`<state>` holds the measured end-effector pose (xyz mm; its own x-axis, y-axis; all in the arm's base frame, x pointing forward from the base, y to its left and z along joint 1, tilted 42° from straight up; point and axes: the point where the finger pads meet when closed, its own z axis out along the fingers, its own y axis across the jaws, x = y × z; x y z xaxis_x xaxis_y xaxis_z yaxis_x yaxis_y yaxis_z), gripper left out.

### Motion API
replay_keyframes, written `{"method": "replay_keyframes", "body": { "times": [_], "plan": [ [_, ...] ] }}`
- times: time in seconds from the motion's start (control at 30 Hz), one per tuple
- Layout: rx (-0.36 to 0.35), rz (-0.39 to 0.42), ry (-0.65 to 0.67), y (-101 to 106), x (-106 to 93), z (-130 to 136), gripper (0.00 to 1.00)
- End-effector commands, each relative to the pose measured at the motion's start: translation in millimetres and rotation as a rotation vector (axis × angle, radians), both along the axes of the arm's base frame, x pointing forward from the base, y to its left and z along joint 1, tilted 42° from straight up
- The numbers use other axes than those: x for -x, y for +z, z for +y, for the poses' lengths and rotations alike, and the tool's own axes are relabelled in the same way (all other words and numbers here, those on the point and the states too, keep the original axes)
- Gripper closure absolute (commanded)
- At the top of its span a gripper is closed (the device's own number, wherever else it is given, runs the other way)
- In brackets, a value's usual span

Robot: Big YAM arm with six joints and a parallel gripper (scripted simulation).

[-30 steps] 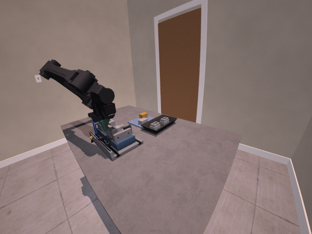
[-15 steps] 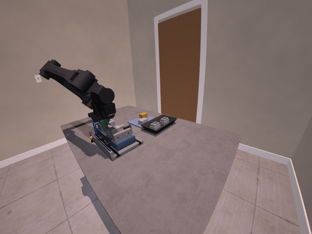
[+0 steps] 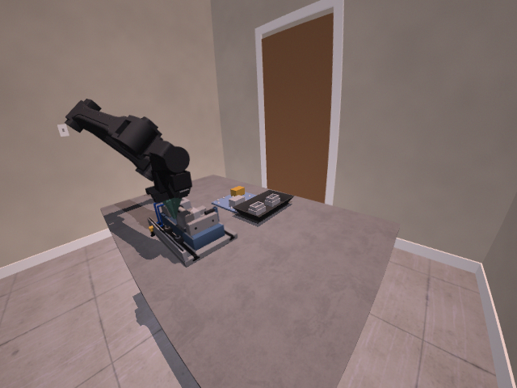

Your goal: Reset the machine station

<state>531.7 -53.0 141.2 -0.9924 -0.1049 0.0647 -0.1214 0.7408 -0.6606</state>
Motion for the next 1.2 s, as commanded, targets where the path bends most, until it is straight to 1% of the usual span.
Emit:
{"method": "replay_keyframes", "body": {
  "times": [0.0,0.37,0.63,0.83,1.17],
  "plan": [
    [-0.003,-0.053,-0.003,16.1,-20.0,-6.0,1.00],
    [-0.003,-0.056,-0.004,13.7,-20.2,-8.7,1.00],
    [-0.001,-0.031,-0.003,1.6,-12.1,-12.1,1.00],
    [0.000,-0.024,-0.003,-1.9,-7.9,-14.2,1.00],
    [0.001,-0.016,0.001,-6.9,-6.4,-14.1,1.00]
  ]
}}
